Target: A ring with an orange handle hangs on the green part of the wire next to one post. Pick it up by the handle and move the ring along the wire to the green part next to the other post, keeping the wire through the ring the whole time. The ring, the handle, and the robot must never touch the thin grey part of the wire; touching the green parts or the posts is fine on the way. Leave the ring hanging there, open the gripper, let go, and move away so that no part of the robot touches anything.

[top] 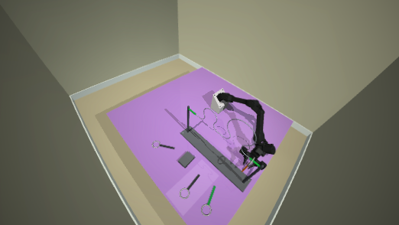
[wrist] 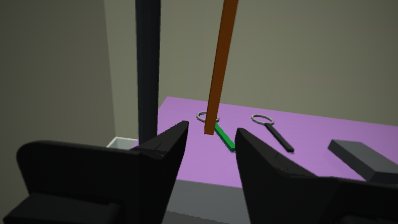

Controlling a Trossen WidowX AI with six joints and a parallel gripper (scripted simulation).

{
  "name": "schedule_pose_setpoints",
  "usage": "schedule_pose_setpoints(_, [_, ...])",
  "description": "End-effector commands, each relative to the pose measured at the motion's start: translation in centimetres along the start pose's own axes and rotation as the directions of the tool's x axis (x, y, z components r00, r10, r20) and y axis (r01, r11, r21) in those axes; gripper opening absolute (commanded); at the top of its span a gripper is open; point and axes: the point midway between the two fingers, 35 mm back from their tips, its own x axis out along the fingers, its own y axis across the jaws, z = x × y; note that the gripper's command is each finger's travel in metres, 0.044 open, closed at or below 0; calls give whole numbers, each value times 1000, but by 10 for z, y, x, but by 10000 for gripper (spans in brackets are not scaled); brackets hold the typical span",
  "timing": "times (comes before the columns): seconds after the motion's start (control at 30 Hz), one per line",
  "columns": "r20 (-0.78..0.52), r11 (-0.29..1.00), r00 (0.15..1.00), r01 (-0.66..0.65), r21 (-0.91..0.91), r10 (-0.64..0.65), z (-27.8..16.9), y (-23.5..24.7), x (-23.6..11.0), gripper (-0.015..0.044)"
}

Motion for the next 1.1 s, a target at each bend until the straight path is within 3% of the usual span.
schedule_pose_setpoints(0.0, [-2, 1000, 1000, -1, 3, 1, -1, 0, 7, 160])
schedule_pose_setpoints(1.07, [1, 1000, 1000, -3, 2, 3, 0, 1, 57, 160])
